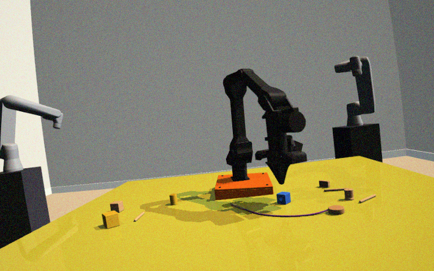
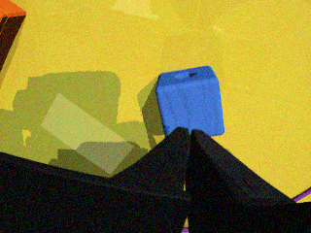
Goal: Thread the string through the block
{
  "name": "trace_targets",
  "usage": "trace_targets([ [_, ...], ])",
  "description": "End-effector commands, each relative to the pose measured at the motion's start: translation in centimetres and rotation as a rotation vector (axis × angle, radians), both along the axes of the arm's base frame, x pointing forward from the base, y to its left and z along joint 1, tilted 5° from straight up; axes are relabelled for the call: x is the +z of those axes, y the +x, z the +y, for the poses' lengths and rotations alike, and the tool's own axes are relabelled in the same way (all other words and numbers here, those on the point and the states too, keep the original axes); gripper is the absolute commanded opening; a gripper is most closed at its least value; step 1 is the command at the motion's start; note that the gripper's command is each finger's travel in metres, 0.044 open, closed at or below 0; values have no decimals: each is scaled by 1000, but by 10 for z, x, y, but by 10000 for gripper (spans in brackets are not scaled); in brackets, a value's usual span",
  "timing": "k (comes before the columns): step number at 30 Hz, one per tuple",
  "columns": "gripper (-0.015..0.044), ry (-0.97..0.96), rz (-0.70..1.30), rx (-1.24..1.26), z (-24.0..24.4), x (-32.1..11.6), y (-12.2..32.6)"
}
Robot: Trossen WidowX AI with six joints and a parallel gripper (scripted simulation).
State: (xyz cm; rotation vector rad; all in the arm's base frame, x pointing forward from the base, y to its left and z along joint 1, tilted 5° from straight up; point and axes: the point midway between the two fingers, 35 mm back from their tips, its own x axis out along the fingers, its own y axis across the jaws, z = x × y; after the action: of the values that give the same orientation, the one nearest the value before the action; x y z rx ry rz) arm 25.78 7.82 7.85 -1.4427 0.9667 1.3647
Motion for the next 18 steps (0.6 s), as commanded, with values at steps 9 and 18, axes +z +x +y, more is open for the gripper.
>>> trace_targets([
  [9, 53, 6, 3, -72, -2, 0, 1],
  [18, 289, 88, 41, -1044, -29, -1, 6],
])
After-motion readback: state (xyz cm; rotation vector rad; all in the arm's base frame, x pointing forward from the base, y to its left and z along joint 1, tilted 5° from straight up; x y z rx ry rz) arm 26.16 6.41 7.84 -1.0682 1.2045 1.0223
